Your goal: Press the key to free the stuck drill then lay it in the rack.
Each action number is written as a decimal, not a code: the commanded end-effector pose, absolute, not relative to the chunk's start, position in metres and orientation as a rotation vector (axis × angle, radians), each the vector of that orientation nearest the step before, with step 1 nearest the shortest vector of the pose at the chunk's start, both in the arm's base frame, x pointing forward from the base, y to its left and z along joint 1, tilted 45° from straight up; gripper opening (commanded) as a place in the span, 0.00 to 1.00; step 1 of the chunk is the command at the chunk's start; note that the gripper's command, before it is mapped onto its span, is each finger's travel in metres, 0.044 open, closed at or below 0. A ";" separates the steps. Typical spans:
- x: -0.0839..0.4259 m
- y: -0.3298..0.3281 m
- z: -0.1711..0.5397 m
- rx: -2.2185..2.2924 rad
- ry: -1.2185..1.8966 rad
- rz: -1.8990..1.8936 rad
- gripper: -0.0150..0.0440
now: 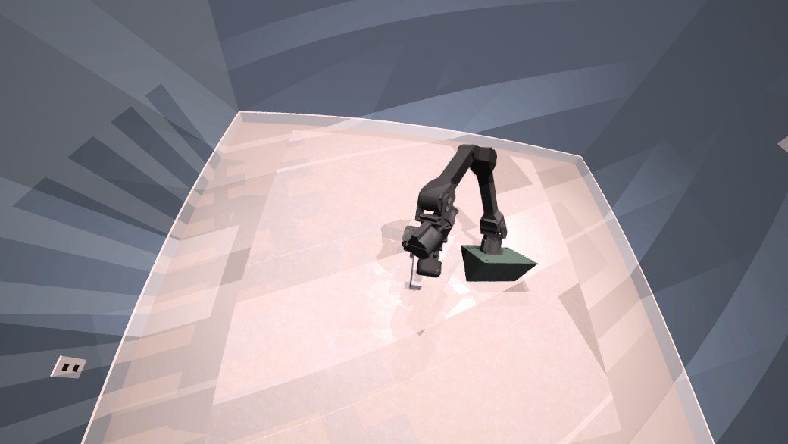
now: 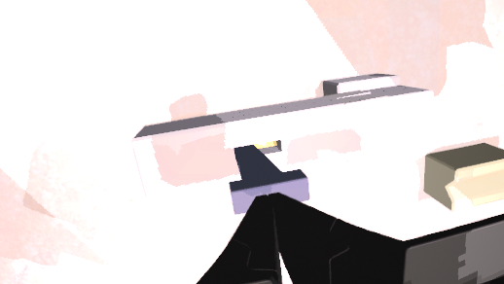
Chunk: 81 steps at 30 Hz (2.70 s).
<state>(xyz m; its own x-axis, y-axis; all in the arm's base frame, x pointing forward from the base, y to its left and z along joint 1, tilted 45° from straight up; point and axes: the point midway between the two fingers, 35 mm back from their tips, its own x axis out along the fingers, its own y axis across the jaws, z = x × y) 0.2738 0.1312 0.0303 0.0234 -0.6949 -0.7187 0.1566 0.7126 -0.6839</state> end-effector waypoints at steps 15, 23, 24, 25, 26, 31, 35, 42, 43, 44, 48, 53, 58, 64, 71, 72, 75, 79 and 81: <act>0.273 0.121 0.021 -0.488 1.395 -0.710 0.25; 0.274 0.119 0.019 -0.488 1.395 -0.710 0.25; 0.274 0.118 0.019 -0.488 1.395 -0.710 0.25; 0.274 0.118 0.019 -0.488 1.395 -0.710 0.25; 0.274 0.118 0.018 -0.488 1.395 -0.710 0.25; 0.274 0.117 0.017 -0.488 1.395 -0.710 0.25; 0.274 0.116 0.016 -0.488 1.395 -0.710 0.25; 0.273 0.114 0.014 -0.488 1.395 -0.710 0.25; 0.272 0.114 0.013 -0.488 1.395 -0.710 0.25; 0.272 0.113 0.013 -0.488 1.395 -0.710 0.25; 0.271 0.113 0.012 -0.488 1.395 -0.710 0.25; 0.270 0.112 0.011 -0.488 1.395 -0.710 0.25; 0.270 0.111 0.009 -0.488 1.395 -0.710 0.25; 0.269 0.109 0.007 -0.488 1.395 -0.711 0.25; 0.268 0.107 0.005 -0.488 1.395 -0.711 0.25; 0.268 0.107 0.005 -0.488 1.395 -0.711 0.25; 0.268 0.106 0.003 -0.488 1.395 -0.711 0.25; 0.268 0.104 0.001 -0.488 1.395 -0.711 0.25; 0.268 0.103 0.001 -0.488 1.395 -0.711 0.25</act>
